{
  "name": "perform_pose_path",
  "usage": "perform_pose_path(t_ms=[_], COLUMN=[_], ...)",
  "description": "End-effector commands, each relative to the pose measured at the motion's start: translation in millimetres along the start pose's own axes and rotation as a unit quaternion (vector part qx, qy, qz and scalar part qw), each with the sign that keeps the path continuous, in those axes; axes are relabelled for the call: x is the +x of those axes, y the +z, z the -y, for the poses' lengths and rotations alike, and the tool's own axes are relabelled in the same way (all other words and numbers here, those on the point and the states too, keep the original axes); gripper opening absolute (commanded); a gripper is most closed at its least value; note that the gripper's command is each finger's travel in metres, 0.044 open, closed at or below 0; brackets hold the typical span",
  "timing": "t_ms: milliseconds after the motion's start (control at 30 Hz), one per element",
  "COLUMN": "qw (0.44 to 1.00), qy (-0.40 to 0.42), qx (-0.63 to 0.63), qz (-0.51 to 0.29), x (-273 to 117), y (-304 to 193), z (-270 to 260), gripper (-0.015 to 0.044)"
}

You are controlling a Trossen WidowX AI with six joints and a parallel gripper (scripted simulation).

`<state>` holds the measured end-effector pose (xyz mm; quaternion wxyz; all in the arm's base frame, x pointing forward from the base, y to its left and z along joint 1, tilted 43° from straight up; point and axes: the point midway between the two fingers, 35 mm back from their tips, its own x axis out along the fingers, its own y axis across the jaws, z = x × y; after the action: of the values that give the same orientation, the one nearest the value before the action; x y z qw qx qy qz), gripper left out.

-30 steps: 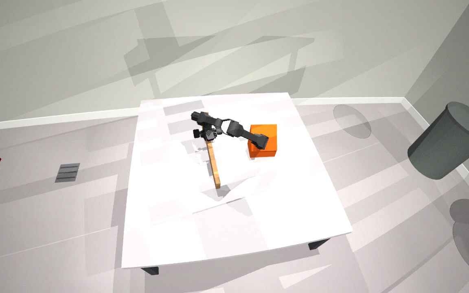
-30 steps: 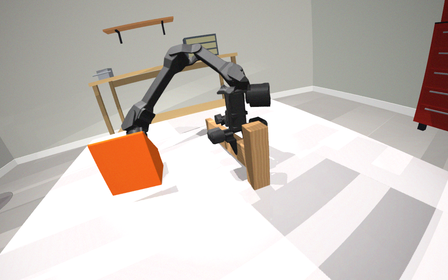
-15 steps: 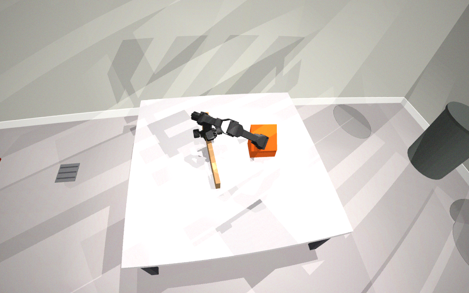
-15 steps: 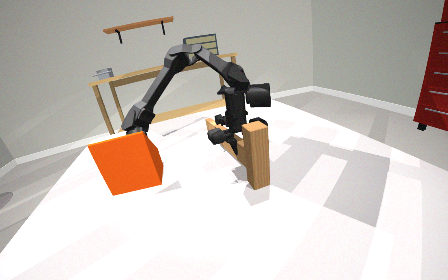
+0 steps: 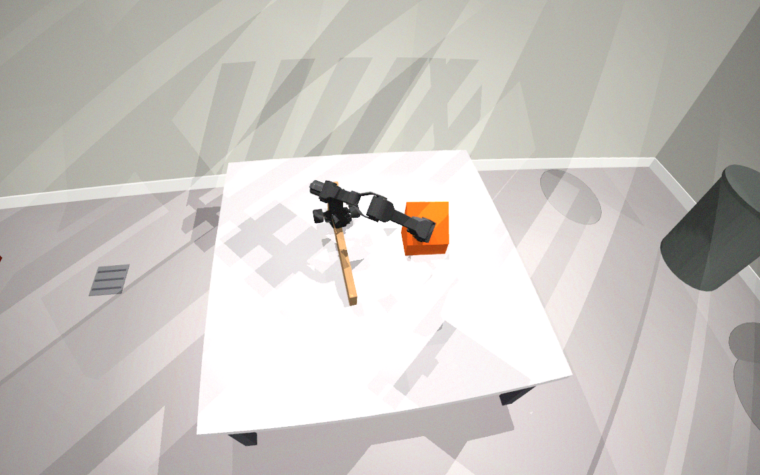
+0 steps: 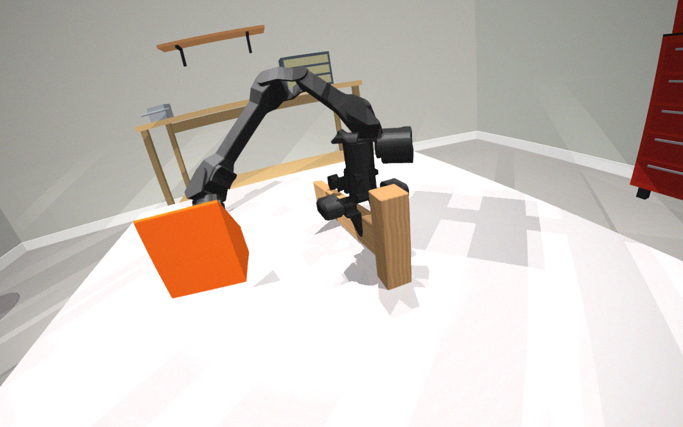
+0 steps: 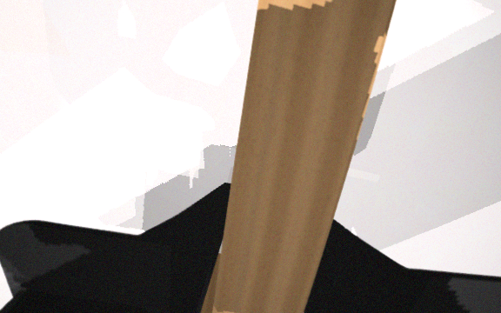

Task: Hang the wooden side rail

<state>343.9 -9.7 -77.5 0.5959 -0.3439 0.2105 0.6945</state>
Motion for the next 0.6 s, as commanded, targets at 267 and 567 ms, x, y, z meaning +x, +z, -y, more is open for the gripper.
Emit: perform_pose_path(t_ms=[267,567], qw=[1.0,1.0], qy=[-0.004,-0.004], qx=[0.001,0.001], qz=[-0.005,-0.005], x=[-3.6,-3.9], y=[-6.5,-7.3], z=[-1.2,-0.5], gripper=[0.0,0.0])
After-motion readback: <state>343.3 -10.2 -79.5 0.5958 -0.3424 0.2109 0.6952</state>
